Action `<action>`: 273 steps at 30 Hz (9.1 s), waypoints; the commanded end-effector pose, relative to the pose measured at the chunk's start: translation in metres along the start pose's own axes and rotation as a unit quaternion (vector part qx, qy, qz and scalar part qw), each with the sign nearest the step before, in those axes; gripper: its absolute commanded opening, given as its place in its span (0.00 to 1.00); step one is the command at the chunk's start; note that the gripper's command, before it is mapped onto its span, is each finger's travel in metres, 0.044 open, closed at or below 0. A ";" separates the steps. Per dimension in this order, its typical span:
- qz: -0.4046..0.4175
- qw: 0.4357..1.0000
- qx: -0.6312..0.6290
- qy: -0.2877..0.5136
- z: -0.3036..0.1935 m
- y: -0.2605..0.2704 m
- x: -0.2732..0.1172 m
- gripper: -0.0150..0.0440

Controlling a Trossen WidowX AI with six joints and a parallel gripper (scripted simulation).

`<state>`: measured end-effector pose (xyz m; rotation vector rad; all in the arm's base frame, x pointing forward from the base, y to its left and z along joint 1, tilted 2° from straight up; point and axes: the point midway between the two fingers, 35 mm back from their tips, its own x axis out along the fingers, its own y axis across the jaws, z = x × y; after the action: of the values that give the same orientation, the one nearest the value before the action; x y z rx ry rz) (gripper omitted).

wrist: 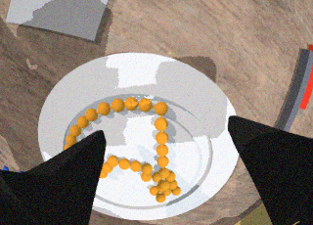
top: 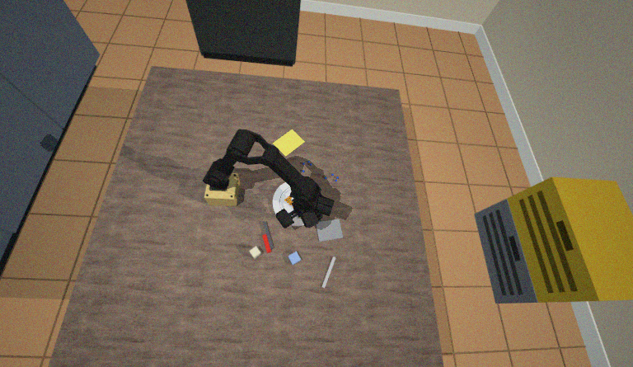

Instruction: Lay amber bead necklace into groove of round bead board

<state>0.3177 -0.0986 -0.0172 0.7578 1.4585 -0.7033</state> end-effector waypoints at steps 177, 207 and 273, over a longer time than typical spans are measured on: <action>0.007 0.985 0.172 -0.007 -0.009 -0.004 0.004 0.46; 0.006 0.985 0.172 -0.006 -0.009 -0.005 0.019 0.25; 0.006 0.985 0.175 -0.006 -0.007 -0.018 0.018 0.70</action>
<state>0.2987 -0.1029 -0.0357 1.0278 1.3323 -0.9678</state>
